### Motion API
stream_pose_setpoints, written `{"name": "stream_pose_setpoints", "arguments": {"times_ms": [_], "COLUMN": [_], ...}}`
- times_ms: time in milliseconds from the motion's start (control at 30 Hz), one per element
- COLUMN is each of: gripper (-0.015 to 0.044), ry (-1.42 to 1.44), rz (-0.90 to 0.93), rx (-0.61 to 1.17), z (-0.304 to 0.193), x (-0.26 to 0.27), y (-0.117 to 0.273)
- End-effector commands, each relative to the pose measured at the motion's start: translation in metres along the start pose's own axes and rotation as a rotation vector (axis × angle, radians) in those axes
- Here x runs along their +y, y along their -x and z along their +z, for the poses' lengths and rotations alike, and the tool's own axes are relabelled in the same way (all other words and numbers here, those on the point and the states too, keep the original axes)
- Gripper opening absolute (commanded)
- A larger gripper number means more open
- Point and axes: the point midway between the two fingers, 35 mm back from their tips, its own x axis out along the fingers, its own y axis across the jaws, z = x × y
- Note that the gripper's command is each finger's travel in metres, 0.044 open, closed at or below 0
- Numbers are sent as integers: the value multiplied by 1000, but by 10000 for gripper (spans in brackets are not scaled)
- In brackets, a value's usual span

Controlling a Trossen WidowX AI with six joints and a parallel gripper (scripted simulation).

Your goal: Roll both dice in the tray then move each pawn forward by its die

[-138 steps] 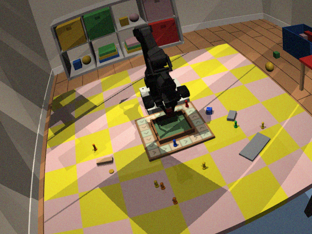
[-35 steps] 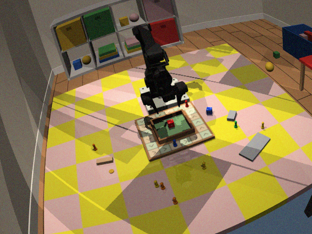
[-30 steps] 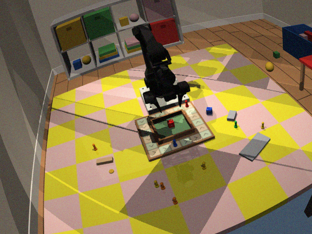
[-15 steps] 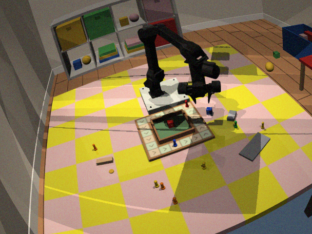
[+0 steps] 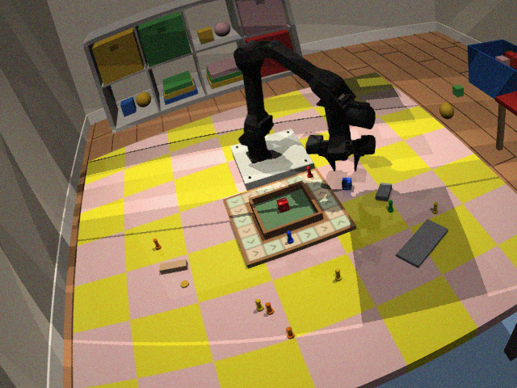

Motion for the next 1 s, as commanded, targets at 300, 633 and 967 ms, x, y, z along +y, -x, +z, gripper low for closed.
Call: {"name": "stream_pose_setpoints", "arguments": {"times_ms": [300, 633, 967], "gripper": [275, 275, 196], "ry": [-5, -5, -5], "rz": [-6, -6, -6], "rx": [-2, -2, -2], "z": [0, 1, 1], "x": [0, 0, 0], "y": [-25, -41, -50]}}
